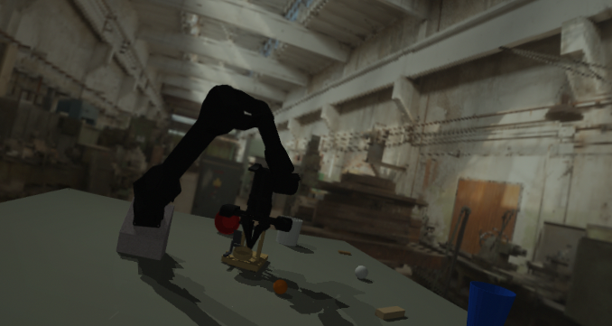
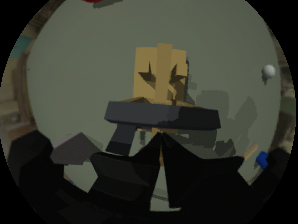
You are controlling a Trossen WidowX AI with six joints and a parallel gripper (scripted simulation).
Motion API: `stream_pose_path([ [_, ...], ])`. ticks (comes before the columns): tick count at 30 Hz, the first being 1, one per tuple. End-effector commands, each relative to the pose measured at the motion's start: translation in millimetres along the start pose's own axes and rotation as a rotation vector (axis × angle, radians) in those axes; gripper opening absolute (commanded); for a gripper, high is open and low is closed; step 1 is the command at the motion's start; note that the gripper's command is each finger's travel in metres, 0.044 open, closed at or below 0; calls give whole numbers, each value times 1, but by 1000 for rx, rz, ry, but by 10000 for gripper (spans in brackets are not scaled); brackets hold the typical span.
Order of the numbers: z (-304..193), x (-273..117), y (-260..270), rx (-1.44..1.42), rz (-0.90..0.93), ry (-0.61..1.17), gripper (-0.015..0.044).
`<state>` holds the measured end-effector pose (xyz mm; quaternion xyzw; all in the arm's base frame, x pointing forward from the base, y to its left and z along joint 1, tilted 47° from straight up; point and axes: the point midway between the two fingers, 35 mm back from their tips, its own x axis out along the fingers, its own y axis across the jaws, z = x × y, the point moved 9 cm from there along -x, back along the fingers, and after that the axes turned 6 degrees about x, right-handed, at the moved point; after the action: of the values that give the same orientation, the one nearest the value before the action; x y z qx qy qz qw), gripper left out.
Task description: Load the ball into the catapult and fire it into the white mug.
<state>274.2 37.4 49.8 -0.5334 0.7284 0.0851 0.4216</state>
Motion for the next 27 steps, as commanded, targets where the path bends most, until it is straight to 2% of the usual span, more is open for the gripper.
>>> stream_pose_path([
  [1,-16,-20,1,-1,1,10,79],
  [4,-34,-39,2,-2,1,23,158],
  [5,-34,-39,2,-2,1,23,184],
  [6,-21,-21,2,-11,7,29,210],
  [10,-21,-23,2,-11,7,29,315],
  [15,-16,-83,-2,-6,5,18,440],
  [18,-19,-124,1,-2,3,18,440],
  [20,-20,-133,2,-1,2,19,440],
  [21,-20,-133,2,-1,2,19,440],
  [22,-16,-103,-2,-5,1,20,440],
  [27,42,-92,4,-2,1,17,440],
])
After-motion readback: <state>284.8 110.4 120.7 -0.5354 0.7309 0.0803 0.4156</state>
